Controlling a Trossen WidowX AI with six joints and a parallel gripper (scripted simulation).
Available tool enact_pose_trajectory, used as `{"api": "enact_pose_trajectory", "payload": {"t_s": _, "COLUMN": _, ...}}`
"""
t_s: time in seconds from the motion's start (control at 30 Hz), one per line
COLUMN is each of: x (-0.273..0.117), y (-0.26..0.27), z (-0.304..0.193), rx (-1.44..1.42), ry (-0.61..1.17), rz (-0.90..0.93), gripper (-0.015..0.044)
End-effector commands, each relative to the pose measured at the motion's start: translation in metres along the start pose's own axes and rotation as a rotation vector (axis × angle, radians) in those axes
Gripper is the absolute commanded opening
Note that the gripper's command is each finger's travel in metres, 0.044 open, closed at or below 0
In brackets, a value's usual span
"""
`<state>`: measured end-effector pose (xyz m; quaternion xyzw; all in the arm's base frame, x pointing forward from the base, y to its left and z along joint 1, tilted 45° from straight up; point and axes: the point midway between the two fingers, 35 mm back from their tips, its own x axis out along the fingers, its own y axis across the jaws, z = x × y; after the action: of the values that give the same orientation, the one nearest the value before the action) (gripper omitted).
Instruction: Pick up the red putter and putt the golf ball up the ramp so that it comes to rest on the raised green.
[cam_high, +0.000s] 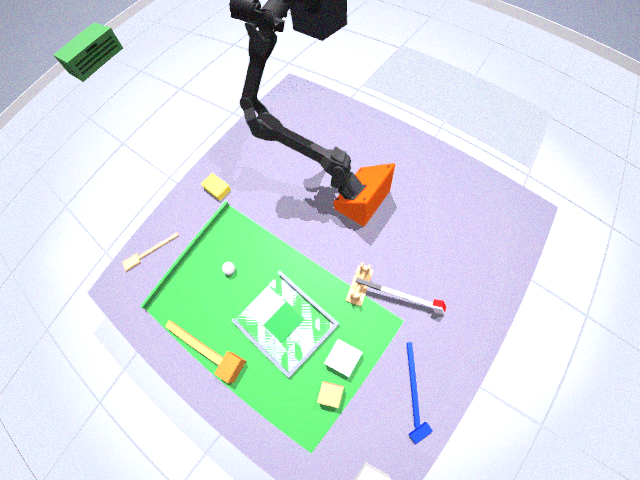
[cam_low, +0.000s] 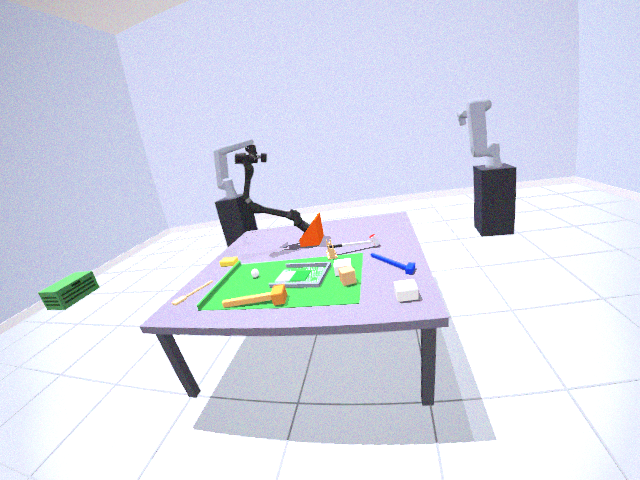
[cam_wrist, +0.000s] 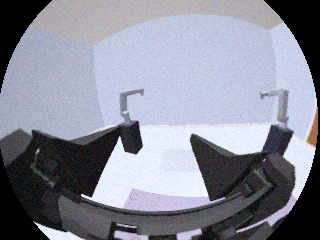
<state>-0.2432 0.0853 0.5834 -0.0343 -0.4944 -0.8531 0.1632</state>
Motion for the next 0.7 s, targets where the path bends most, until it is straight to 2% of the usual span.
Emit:
{"api": "enact_pose_trajectory", "payload": {"t_s": 0.0, "x": -0.002, "y": -0.031, "z": 0.023, "rx": -0.008, "ry": -0.065, "rz": -0.06, "gripper": 0.044}}
{"api": "enact_pose_trajectory", "payload": {"t_s": 0.27, "x": -0.029, "y": -0.121, "z": 0.083, "rx": -0.066, "ry": -0.25, "rz": -0.267, "gripper": 0.044}}
{"api": "enact_pose_trajectory", "payload": {"t_s": 0.67, "x": -0.12, "y": -0.238, "z": 0.144, "rx": -0.127, "ry": -0.462, "rz": -0.588, "gripper": 0.044}}
